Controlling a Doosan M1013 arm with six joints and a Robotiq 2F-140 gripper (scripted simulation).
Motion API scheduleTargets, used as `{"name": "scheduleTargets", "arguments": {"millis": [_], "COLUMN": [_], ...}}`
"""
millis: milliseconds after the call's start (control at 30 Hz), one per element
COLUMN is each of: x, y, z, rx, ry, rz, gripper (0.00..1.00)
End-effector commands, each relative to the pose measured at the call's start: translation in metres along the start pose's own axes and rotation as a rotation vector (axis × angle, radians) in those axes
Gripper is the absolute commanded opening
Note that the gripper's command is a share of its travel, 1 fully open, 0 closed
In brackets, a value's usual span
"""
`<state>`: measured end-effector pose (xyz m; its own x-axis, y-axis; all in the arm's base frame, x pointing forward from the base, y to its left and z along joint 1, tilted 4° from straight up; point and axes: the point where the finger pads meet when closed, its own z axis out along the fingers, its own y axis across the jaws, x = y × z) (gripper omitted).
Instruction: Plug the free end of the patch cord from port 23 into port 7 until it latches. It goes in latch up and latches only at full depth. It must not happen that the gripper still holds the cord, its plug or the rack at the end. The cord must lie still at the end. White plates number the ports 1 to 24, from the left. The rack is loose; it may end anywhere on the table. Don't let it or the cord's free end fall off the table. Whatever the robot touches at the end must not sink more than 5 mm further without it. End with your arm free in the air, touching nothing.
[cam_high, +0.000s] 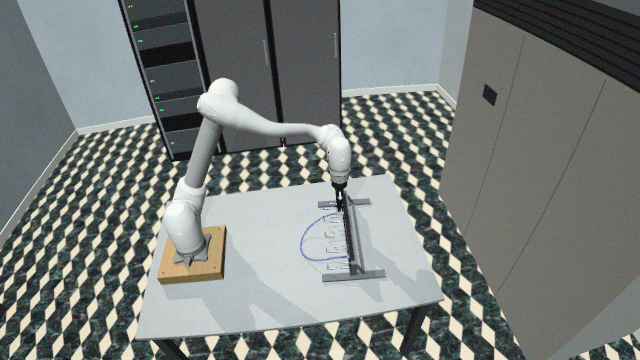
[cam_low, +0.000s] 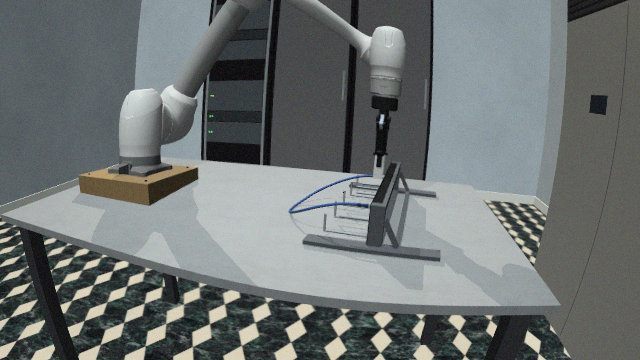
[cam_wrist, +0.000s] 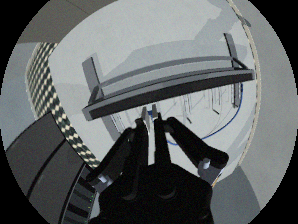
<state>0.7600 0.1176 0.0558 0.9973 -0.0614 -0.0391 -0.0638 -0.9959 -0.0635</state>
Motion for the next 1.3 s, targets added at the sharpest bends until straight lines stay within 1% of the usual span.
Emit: {"name": "scheduleTargets", "arguments": {"millis": [0, 1267], "x": [0.0002, 0.0038], "y": [0.0, 0.0], "z": [-0.0002, -0.0003], "rx": [0.0, 0.0], "ry": [0.0, 0.0], "rz": [0.0, 0.0], "gripper": [0.0, 0.0]}}
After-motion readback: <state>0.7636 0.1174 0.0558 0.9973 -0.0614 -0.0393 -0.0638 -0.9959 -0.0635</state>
